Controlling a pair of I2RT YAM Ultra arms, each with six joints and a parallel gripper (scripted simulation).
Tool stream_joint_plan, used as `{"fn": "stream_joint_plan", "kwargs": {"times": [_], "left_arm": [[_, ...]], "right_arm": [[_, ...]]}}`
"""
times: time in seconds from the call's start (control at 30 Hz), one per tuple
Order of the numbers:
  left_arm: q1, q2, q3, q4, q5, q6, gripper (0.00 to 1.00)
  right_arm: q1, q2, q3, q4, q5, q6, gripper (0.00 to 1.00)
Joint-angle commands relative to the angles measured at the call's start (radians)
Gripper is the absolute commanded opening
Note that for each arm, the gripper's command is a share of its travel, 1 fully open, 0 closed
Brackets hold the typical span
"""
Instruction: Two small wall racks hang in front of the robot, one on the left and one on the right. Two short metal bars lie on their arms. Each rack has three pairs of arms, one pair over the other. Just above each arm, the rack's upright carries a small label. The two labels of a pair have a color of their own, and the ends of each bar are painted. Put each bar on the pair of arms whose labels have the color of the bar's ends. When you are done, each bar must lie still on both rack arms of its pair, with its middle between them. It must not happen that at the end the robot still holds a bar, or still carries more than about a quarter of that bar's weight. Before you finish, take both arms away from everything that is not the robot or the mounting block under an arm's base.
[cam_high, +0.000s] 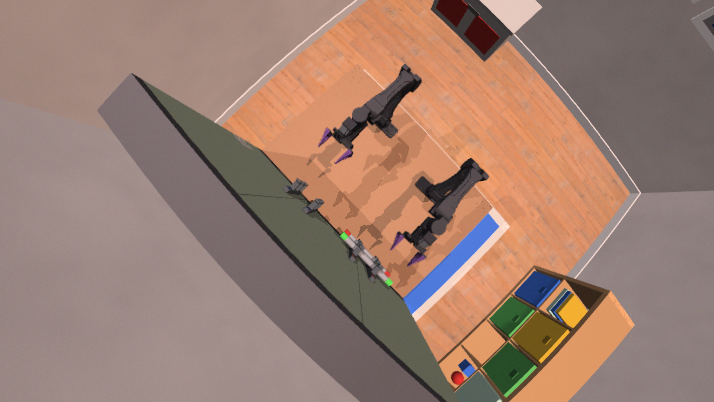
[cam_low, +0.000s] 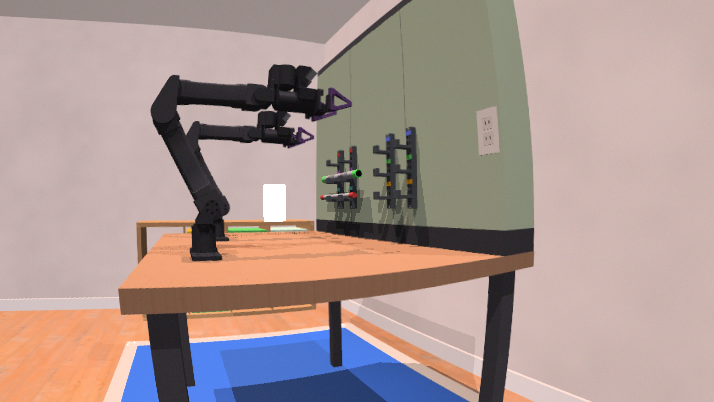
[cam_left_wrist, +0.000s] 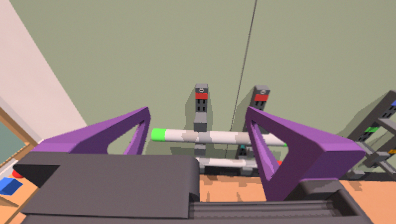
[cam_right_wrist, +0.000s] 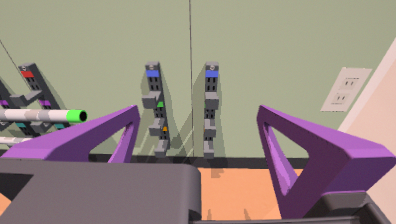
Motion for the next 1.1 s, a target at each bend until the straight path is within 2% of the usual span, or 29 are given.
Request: {"fn": "stream_joint_plan", "kwargs": {"times": [0.0,0.53,1.07], "left_arm": [[0.0,-0.011,0.02,0.015,0.0,0.0,1.0],[0.0,-0.011,0.02,0.015,0.0,0.0,1.0],[-0.033,-0.016,-0.088,0.074,-0.029,0.18,1.0]], "right_arm": [[0.0,-0.011,0.019,0.012,0.0,0.0,1.0],[0.0,-0.011,0.019,0.012,0.0,0.0,1.0],[0.023,0.024,-0.063,0.083,0.026,-0.181,1.0]]}}
